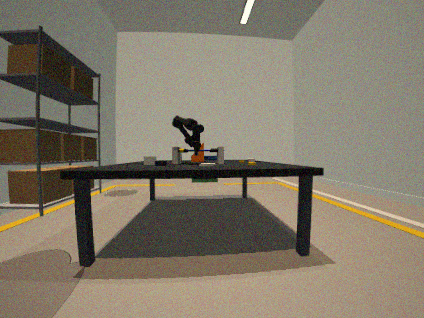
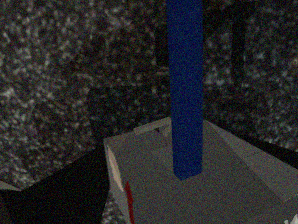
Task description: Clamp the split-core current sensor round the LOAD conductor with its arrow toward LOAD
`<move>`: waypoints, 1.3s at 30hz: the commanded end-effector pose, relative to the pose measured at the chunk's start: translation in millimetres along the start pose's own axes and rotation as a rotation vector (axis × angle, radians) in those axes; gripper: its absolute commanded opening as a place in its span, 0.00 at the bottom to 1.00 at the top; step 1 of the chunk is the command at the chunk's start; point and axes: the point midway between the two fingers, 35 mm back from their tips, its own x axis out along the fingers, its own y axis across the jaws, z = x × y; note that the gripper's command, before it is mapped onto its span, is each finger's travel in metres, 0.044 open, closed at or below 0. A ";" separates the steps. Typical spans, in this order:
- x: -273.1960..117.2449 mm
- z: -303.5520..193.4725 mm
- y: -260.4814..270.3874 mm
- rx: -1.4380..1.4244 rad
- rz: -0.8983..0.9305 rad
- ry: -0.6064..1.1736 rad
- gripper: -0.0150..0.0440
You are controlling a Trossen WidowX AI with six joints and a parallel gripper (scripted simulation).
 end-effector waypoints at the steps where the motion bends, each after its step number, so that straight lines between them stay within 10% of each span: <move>1: -0.4 0.1 0.0 0.000 0.000 0.001 0.25; 39: 0.0 0.3 2.4 0.001 -0.130 -0.001 0.25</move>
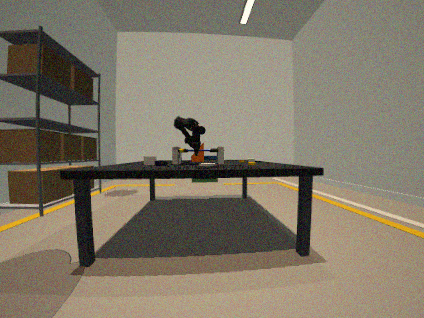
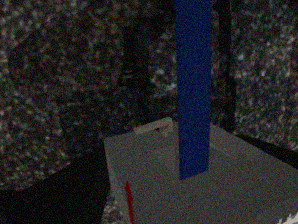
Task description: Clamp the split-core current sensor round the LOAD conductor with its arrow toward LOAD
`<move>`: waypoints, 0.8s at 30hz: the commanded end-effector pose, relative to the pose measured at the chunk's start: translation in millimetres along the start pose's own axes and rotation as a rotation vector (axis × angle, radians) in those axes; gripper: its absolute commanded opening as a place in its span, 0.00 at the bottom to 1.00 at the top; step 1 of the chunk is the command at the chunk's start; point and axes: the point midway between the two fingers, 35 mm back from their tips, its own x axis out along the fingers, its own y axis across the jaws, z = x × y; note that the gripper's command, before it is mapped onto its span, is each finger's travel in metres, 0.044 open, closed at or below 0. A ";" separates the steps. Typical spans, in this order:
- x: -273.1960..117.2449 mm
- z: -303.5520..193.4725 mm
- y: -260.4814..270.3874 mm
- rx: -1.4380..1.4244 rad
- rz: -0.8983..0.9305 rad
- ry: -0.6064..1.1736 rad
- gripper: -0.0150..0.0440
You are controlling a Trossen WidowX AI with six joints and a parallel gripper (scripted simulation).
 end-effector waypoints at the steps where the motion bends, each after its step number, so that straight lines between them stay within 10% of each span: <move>1: -1.4 -0.1 0.5 0.005 0.000 0.004 0.25; 20: 6.7 0.2 0.7 0.003 0.000 0.002 0.25; 24: 2.7 0.1 -0.4 0.006 -0.002 0.004 0.43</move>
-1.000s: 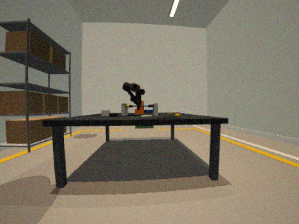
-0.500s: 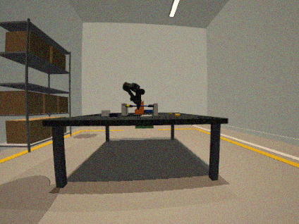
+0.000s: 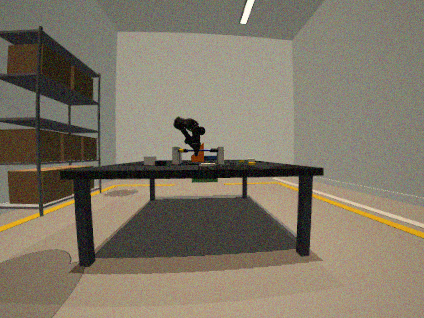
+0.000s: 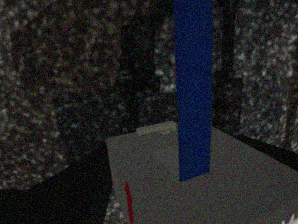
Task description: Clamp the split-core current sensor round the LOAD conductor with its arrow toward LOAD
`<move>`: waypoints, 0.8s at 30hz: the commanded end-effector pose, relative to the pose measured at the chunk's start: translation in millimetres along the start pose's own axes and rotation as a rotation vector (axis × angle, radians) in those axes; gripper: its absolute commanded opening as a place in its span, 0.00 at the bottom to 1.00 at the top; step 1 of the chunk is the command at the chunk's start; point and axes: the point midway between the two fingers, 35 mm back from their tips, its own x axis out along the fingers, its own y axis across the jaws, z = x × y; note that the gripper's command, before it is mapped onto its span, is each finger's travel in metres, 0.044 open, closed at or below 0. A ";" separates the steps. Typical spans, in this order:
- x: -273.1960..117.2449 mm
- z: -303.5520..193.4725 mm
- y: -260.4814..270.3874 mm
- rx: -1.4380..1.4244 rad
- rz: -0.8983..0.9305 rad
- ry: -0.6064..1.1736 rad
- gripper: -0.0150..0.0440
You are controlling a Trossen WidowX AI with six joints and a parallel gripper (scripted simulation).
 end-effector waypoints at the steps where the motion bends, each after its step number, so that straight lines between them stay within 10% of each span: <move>1: -0.8 -0.1 0.1 0.000 0.001 0.000 0.48; 6: -0.8 -0.1 0.1 0.000 0.001 0.000 0.68; 24: -0.8 -0.1 0.1 0.000 0.001 0.000 0.68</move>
